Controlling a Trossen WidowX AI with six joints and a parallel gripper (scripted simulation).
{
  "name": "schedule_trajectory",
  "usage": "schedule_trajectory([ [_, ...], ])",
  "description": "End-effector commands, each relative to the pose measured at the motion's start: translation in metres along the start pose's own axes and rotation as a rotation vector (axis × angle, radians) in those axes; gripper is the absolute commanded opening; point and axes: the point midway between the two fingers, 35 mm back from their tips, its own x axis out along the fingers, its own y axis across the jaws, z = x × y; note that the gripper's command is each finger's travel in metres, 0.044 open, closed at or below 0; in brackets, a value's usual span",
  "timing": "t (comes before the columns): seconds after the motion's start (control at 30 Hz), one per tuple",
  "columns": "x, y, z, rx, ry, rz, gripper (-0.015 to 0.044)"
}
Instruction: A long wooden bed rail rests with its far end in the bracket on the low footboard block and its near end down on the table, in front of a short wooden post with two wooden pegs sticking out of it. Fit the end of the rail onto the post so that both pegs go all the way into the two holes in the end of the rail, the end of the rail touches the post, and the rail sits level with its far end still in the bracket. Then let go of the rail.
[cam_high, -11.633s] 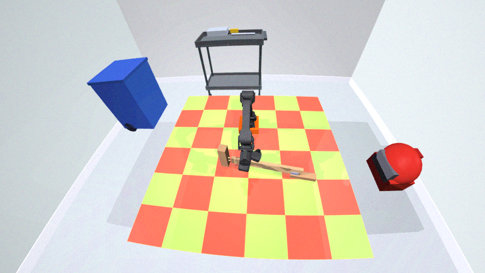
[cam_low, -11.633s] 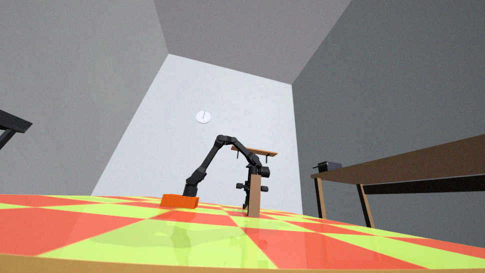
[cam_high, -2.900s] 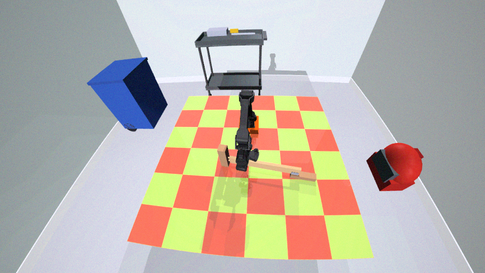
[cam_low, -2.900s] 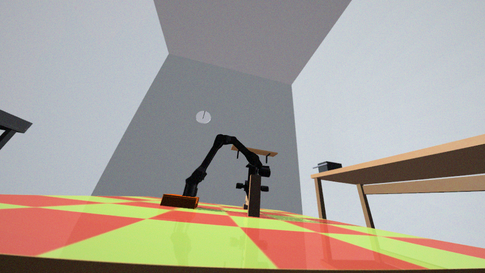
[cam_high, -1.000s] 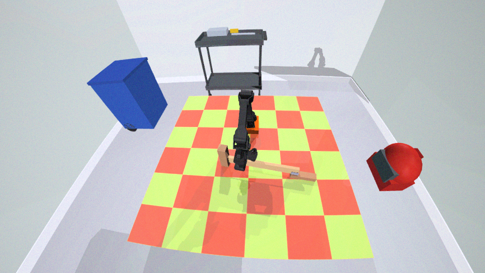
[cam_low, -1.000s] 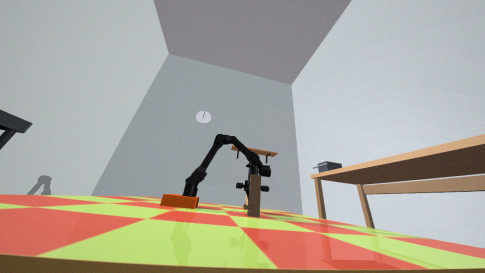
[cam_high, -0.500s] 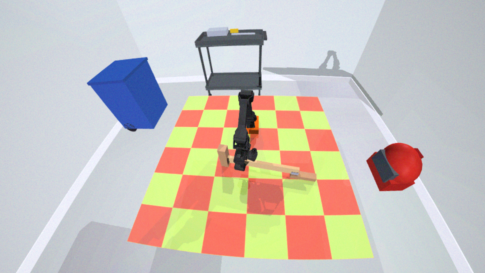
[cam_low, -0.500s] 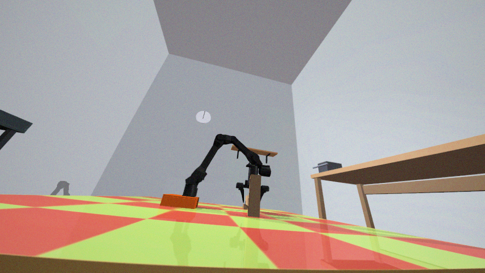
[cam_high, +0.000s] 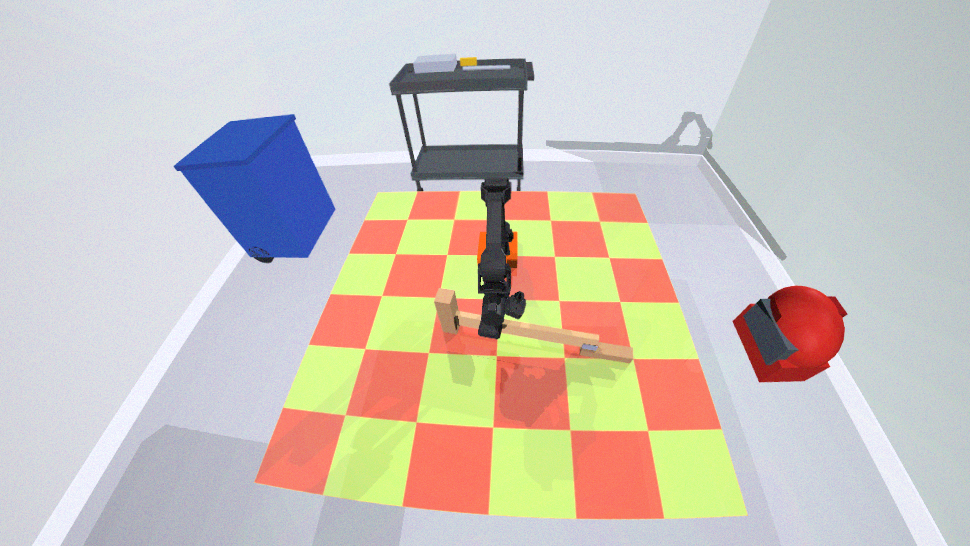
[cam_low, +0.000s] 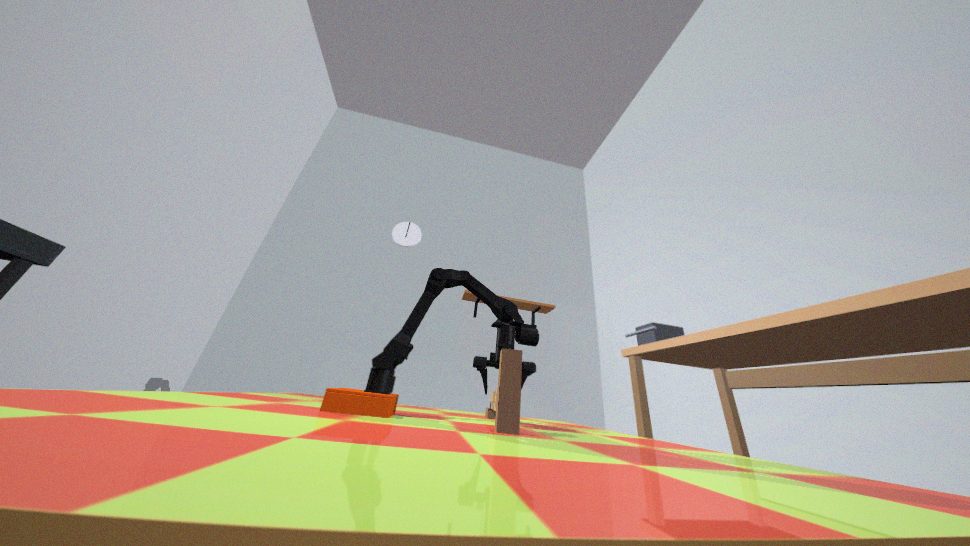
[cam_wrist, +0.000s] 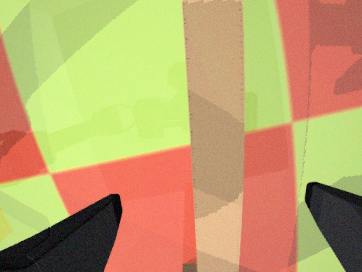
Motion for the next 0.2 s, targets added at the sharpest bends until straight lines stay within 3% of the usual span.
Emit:
schedule_trajectory([
  [0.0,-0.0018,-0.0002,0.0005,0.007,0.0,-0.001,0.044],
  [0.17,-0.0018,-0.0002,0.0005,0.007,0.0,-0.001,0.044],
])
